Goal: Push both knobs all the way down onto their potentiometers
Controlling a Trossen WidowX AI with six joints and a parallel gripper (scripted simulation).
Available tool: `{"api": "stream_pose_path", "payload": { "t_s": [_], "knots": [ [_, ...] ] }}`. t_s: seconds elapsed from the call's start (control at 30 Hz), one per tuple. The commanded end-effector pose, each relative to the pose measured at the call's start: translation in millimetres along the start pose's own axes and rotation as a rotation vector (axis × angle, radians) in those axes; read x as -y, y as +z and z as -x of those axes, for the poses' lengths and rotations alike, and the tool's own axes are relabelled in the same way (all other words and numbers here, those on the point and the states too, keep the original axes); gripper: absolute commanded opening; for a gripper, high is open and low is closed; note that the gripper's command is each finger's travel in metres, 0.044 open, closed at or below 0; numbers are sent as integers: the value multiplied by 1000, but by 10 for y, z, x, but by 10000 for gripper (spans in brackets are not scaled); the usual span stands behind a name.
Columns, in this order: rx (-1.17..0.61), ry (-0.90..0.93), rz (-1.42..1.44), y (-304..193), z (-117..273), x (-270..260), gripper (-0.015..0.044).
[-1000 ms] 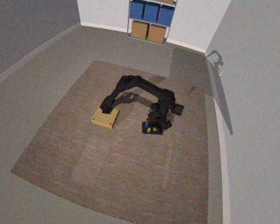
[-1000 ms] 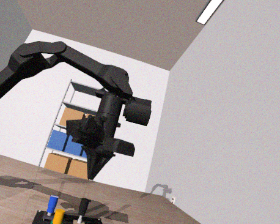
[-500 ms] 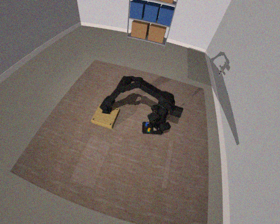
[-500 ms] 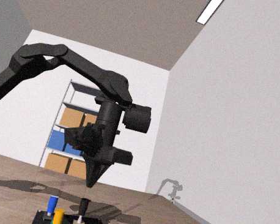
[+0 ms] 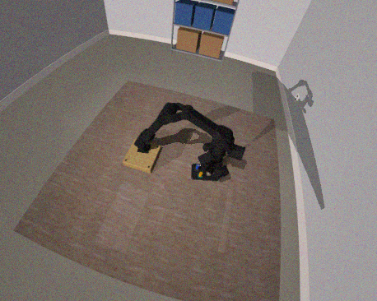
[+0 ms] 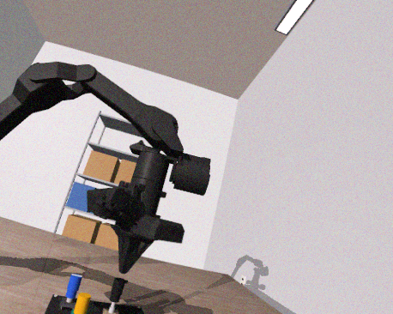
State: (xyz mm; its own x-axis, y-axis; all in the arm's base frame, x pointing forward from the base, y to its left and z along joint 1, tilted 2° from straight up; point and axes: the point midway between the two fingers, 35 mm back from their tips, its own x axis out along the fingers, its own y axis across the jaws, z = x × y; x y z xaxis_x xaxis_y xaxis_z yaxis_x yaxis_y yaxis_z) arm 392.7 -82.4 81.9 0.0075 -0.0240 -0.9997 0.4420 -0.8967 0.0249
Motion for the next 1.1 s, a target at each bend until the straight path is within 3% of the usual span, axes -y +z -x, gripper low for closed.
{"api": "stream_pose_path", "payload": {
  "t_s": [0.0, 1.07],
  "knots": [
    [8, -1, -3, 13, -70, 3, 0],
    [8, -1, -3, 14, -117, 3, 0]
  ]
}}
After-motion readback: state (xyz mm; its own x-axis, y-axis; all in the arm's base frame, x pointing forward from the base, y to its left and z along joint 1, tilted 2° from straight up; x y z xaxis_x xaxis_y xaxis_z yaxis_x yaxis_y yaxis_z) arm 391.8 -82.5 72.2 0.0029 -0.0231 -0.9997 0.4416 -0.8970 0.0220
